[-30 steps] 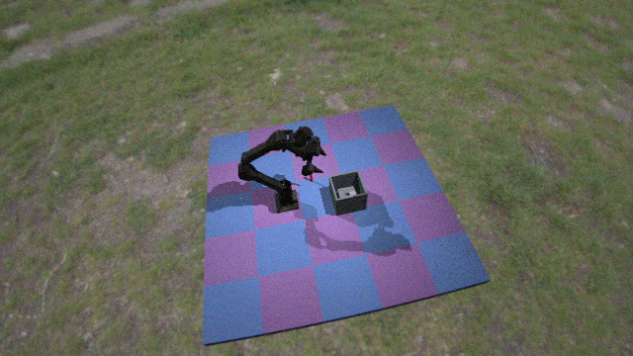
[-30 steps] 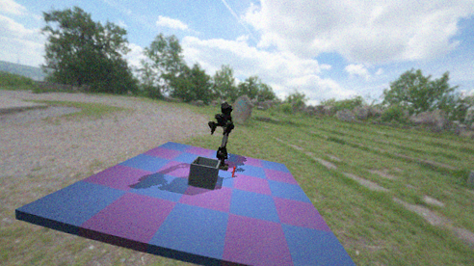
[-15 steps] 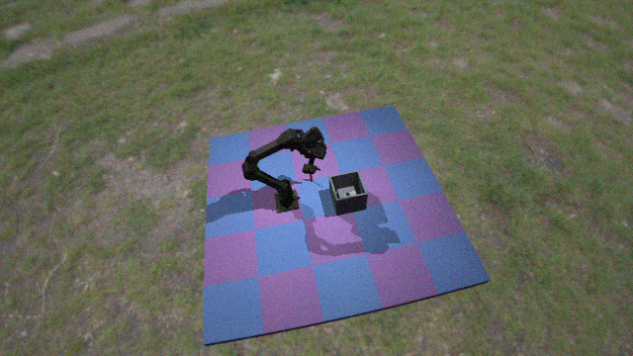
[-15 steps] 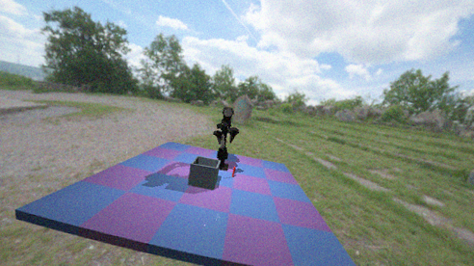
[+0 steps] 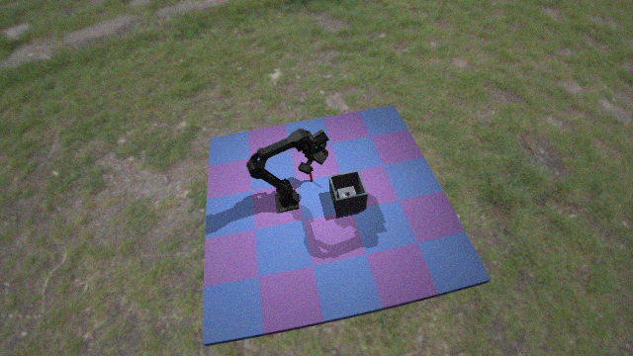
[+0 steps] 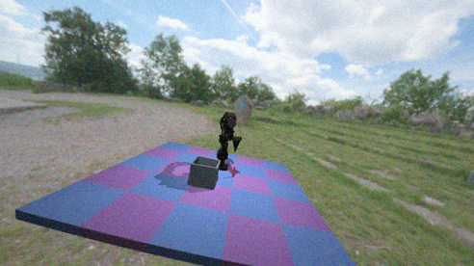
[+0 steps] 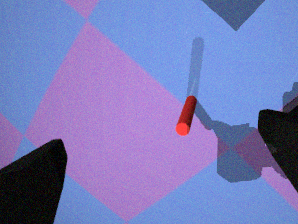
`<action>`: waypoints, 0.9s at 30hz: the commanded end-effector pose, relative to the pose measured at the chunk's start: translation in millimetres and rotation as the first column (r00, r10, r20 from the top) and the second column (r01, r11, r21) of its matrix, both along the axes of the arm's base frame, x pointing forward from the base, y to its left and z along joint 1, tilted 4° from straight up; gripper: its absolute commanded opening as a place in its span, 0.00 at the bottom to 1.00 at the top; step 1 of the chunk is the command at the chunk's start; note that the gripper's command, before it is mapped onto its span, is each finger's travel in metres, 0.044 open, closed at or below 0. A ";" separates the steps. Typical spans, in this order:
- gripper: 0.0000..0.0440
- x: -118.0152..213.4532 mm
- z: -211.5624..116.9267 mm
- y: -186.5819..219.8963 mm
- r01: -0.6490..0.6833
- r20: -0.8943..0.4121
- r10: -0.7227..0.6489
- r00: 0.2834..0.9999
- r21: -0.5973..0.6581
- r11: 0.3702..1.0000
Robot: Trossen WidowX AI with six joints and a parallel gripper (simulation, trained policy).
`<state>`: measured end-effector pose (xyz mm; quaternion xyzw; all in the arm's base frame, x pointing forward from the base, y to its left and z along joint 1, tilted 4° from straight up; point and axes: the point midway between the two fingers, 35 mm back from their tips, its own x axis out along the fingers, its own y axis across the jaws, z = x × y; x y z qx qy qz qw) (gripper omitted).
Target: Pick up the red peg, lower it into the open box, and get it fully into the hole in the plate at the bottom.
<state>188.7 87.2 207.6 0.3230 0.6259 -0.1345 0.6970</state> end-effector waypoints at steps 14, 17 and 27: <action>1.00 -26.1 -47.3 25.7 0.187 -0.261 -0.187 0.947 -0.024 0.982; 1.00 -30.1 -55.1 28.6 0.219 -0.288 -0.222 0.931 -0.043 0.975; 1.00 -37.7 -87.4 33.4 0.313 -0.343 -0.328 0.880 -0.100 0.945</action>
